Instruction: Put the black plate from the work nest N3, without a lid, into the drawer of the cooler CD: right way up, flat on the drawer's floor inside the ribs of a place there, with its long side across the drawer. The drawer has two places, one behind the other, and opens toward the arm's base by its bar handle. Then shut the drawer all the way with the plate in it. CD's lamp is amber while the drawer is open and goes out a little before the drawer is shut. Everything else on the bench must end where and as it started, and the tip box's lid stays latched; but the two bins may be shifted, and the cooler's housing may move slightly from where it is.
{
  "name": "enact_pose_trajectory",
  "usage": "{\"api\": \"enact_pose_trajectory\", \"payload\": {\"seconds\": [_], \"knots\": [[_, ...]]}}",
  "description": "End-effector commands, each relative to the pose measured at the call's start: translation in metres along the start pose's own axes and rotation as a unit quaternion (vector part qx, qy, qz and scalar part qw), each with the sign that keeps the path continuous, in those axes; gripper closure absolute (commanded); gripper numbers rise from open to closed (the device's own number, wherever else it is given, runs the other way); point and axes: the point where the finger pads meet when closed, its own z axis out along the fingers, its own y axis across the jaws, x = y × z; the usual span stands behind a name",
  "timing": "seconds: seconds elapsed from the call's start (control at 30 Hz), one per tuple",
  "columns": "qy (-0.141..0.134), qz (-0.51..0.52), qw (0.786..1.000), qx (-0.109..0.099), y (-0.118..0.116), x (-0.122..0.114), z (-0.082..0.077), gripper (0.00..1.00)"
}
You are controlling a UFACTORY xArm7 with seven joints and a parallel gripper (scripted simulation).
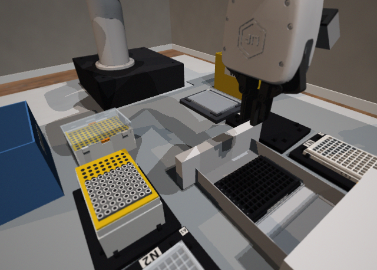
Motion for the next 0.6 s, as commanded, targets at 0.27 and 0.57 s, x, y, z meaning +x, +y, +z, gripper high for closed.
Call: {"api": "enact_pose_trajectory", "payload": {"seconds": [0.27, 0.57], "knots": [[0.000, 0.000, 1.000, -0.004, -0.062, 0.000, 0.007, 1.00], [0.000, 0.000, 1.000, -0.004, -0.096, 0.000, 0.013, 1.00]]}}
